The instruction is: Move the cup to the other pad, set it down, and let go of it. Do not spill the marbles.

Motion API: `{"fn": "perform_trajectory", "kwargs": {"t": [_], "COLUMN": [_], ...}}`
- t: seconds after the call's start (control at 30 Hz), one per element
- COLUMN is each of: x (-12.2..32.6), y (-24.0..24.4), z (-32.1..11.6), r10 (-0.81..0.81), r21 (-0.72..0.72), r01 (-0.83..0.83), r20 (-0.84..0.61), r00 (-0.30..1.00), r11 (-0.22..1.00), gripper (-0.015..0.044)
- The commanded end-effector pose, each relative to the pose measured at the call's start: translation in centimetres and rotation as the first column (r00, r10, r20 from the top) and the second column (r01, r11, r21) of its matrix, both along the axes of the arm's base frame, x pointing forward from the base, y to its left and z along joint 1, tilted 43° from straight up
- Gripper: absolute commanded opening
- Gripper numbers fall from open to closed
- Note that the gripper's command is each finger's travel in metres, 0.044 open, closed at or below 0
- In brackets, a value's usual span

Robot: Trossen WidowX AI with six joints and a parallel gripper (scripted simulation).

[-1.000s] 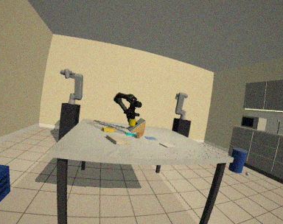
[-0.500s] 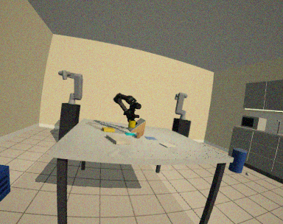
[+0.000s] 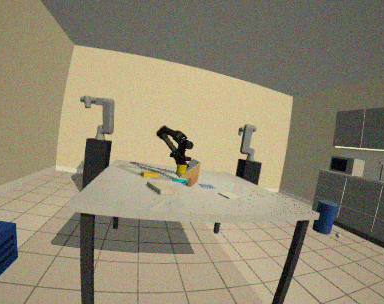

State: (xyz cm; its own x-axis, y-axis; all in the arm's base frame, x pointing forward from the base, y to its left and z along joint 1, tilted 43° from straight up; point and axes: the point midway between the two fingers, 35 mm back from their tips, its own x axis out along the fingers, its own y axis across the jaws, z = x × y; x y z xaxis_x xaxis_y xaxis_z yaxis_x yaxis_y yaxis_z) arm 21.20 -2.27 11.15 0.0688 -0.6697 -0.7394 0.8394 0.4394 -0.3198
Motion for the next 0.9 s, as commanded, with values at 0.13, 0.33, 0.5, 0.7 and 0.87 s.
{"fn": "perform_trajectory", "kwargs": {"t": [0.13, 0.33, 0.5, 0.7, 0.87], "x": [0.1, 0.1, 0.1, 0.2, 0.2], "y": [-0.8, -1.3, -1.7, -2.2, -2.7], "z": [-0.7, -1.2, -1.7, -2.2, -2.6], "r10": [0.004, 0.004, 0.004, 0.004, 0.004], "r21": [-0.005, -0.005, -0.005, -0.005, -0.006], "r01": [-0.004, -0.004, -0.004, -0.004, -0.004], "r20": [-0.002, -0.002, -0.002, -0.002, -0.002], "r00": [1.000, 1.000, 1.000, 1.000, 1.000], "r11": [1.000, 1.000, 1.000, 1.000, 1.000], "gripper": [0.0000, 0.0000, 0.0000, 0.0000, 0.0000]}}
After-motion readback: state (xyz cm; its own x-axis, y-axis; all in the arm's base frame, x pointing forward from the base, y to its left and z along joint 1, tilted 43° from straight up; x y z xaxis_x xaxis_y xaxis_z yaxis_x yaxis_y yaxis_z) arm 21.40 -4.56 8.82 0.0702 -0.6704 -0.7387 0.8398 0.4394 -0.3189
